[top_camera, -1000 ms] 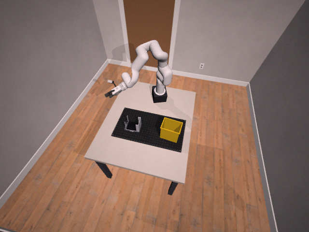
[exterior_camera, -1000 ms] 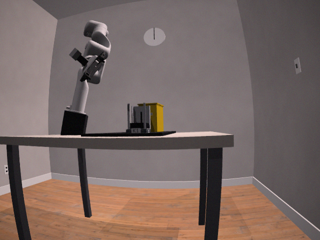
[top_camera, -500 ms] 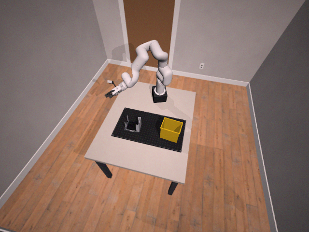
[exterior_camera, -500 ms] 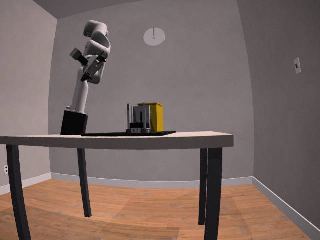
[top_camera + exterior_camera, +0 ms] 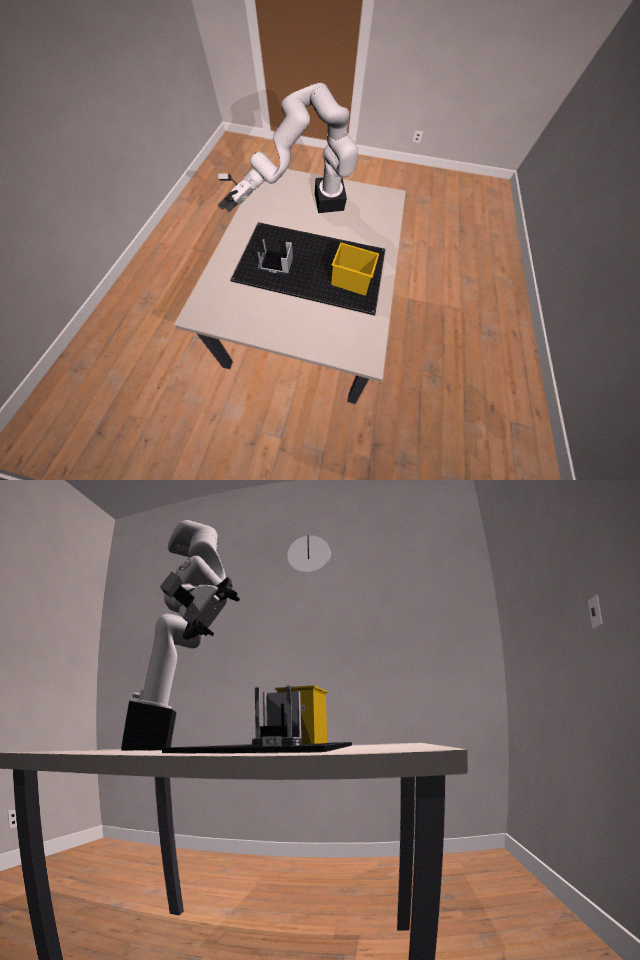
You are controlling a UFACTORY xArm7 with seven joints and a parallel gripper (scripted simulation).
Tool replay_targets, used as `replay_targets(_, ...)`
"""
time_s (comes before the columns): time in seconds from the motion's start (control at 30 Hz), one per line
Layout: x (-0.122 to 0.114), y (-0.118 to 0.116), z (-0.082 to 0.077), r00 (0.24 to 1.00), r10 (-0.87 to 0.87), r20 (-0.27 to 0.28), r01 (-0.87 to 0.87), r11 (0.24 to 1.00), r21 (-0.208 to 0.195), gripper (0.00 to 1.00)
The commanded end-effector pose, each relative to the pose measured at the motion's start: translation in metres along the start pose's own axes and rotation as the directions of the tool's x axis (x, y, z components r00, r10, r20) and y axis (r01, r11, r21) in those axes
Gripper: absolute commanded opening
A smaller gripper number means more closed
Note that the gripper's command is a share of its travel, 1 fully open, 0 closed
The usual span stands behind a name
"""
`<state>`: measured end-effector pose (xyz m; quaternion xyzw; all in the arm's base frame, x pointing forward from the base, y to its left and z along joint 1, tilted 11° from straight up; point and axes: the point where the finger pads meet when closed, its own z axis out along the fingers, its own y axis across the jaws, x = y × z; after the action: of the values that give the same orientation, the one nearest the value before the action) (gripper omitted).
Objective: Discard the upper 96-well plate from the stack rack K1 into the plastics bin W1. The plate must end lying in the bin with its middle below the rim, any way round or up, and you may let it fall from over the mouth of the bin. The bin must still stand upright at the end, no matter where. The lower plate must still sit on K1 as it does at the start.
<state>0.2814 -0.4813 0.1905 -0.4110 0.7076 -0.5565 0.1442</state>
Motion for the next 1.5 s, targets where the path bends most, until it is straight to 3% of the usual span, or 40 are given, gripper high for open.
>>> replay_targets(0.0,-0.010,-0.011,0.003,0.998,0.008,0.064,-0.009,1.000,0.019,1.00)
replay_targets(0.03,-0.014,-0.013,0.004,0.998,0.008,0.064,-0.009,1.000,0.019,1.00)
replay_targets(0.1,-0.022,-0.019,0.005,0.992,0.014,0.126,-0.017,0.999,0.027,1.00)
replay_targets(0.17,-0.028,-0.022,0.006,0.992,0.014,0.126,-0.017,0.999,0.027,1.00)
replay_targets(0.23,-0.037,-0.027,0.007,0.982,0.019,0.188,-0.025,0.999,0.031,1.00)
replay_targets(0.3,-0.043,-0.031,0.008,0.982,0.019,0.188,-0.025,0.999,0.031,1.00)
replay_targets(0.37,-0.051,-0.036,0.008,0.968,0.024,0.250,-0.032,0.999,0.028,1.00)
replay_targets(0.47,-0.056,-0.038,0.008,0.968,0.024,0.250,-0.032,0.999,0.028,1.00)
replay_targets(0.53,-0.065,-0.042,0.008,0.951,0.029,0.309,-0.038,0.999,0.021,1.00)
replay_targets(0.6,-0.072,-0.046,0.008,0.951,0.030,0.309,-0.038,0.999,0.021,1.00)
replay_targets(0.67,-0.081,-0.049,0.008,0.930,0.035,0.367,-0.041,0.999,0.008,1.00)
replay_targets(0.73,-0.087,-0.052,0.007,0.930,0.035,0.367,-0.041,0.999,0.008,1.00)
replay_targets(0.9,-0.110,-0.060,0.005,0.880,0.048,0.472,-0.037,0.999,-0.032,1.00)
replay_targets(1.03,-0.116,-0.062,0.004,0.880,0.048,0.472,-0.037,0.999,-0.032,1.00)
replay_targets(1.17,-0.135,-0.066,0.000,0.824,0.064,0.562,-0.018,0.996,-0.087,1.00)
replay_targets(1.27,-0.144,-0.068,-0.002,0.824,0.064,0.562,-0.018,0.996,-0.087,1.00)
replay_targets(1.47,-0.169,-0.071,-0.011,0.769,0.085,0.634,0.017,0.988,-0.153,1.00)
